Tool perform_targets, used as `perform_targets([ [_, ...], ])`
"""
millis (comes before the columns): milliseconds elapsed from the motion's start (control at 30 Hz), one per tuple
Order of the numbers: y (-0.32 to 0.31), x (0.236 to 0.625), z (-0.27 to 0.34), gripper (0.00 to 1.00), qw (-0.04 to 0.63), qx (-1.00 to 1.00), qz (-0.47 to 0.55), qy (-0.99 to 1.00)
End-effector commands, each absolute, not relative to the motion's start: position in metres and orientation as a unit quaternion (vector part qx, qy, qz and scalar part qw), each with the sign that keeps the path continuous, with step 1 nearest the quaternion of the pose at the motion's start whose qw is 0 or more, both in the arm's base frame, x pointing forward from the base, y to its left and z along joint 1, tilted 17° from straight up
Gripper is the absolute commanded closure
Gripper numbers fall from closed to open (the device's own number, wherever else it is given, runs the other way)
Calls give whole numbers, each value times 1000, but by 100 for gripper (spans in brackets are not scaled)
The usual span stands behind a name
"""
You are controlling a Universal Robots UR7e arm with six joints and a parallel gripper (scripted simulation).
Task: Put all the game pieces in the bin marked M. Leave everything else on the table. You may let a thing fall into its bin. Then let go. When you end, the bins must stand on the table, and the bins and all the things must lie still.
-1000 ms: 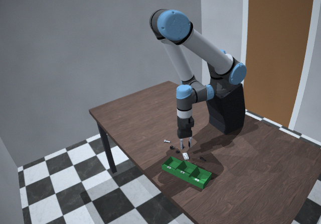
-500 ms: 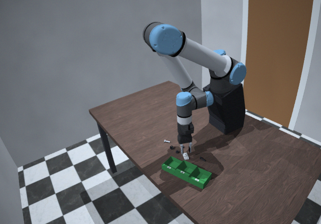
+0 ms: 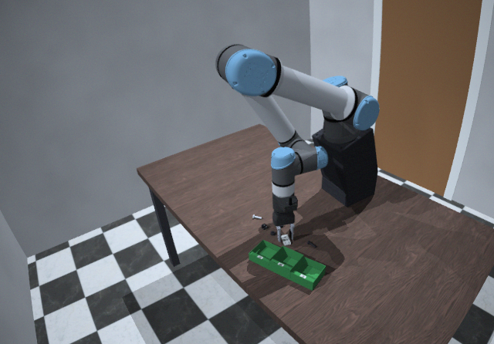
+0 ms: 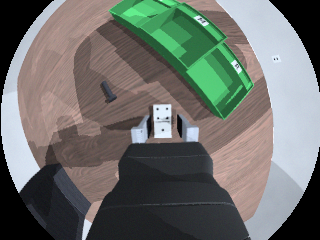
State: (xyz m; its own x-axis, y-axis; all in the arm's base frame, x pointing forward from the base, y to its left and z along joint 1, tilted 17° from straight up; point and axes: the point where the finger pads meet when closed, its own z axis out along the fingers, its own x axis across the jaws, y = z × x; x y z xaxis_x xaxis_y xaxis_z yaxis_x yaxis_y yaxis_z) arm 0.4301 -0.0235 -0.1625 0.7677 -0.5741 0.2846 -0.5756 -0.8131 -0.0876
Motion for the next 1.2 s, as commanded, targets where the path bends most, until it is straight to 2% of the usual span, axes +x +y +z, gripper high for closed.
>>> perform_targets([
  [0,-24,433,-171,21,3,940,152,-305],
  [500,-23,431,-171,21,3,940,151,-305],
  [533,-23,431,-171,51,3,940,151,-305],
  [1167,-23,431,-171,51,3,940,151,-305],
])
